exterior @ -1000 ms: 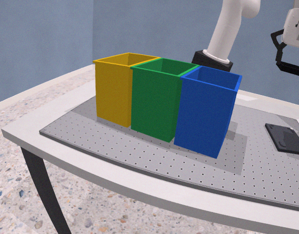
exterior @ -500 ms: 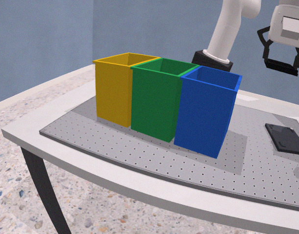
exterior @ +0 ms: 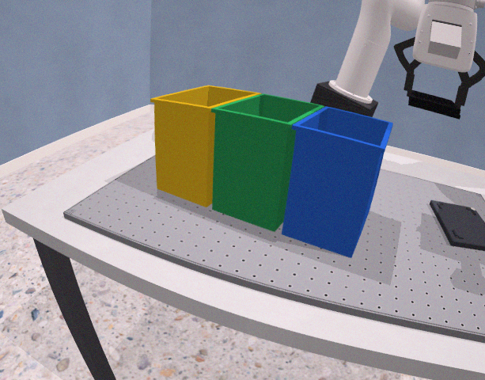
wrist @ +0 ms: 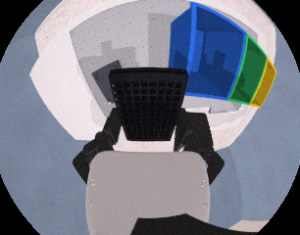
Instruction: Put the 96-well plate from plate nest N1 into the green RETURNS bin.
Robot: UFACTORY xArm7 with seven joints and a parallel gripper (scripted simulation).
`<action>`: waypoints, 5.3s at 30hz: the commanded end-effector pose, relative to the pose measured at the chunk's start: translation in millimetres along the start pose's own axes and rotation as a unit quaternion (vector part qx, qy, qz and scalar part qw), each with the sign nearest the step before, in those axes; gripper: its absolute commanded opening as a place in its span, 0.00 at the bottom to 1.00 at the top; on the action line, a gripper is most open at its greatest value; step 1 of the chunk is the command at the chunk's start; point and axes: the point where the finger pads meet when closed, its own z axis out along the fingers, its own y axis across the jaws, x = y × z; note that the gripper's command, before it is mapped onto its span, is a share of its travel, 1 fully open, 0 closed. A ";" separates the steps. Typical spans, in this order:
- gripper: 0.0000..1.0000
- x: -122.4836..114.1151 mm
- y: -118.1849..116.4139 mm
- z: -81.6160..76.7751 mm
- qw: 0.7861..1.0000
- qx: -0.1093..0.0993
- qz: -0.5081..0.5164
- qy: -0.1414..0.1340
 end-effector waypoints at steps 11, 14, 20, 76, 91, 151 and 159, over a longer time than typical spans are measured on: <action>0.00 13.7 34.7 -0.3 1.000 0.001 0.000 0.002; 0.00 17.0 44.1 -0.1 1.000 0.001 0.000 0.002; 0.00 23.7 63.1 0.4 1.000 0.001 0.000 0.002; 0.00 76.6 214.6 4.1 1.000 0.000 0.000 0.002; 0.00 91.0 256.1 5.0 1.000 0.000 0.000 0.002; 0.00 92.6 260.3 23.6 1.000 0.000 0.000 0.002; 0.00 92.6 260.3 23.6 1.000 0.000 0.000 0.002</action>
